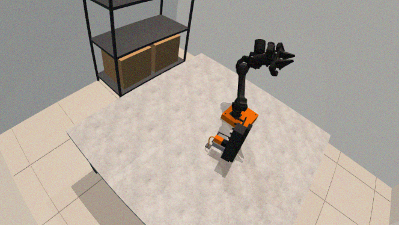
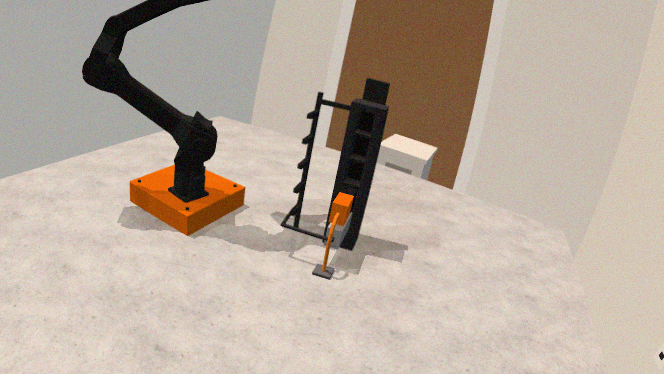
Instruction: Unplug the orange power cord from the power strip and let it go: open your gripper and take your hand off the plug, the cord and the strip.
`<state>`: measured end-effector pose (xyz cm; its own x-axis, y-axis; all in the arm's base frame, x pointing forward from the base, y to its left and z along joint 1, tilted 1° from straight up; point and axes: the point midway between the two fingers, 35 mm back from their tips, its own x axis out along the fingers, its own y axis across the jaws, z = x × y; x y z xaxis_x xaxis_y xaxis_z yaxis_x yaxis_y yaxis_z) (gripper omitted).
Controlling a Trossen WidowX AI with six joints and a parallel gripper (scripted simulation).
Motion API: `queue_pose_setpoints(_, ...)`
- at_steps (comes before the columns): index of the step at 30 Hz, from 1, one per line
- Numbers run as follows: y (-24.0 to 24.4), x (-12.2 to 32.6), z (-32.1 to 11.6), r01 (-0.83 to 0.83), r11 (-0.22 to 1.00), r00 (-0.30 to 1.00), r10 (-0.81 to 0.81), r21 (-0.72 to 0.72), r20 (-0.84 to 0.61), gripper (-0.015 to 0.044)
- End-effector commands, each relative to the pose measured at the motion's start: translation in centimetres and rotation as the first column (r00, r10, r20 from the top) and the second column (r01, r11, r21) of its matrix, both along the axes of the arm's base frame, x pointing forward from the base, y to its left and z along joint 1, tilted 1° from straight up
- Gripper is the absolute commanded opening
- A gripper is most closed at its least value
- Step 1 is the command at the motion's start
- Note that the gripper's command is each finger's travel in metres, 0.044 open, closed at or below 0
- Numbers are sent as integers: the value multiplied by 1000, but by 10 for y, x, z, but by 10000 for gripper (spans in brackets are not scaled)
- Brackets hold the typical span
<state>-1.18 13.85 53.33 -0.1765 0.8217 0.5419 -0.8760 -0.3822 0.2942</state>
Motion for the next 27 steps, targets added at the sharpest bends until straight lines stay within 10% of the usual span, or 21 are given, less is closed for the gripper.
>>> queue_pose_setpoints(1,29,53,-10,91,990,975,-111,-108,-193,160)
queue_pose_setpoints(14,63,232,-111,250,821,530,-560,-514,-637,160)
queue_pose_setpoints(27,3,338,-265,102,545,-153,-818,-832,-555,160)
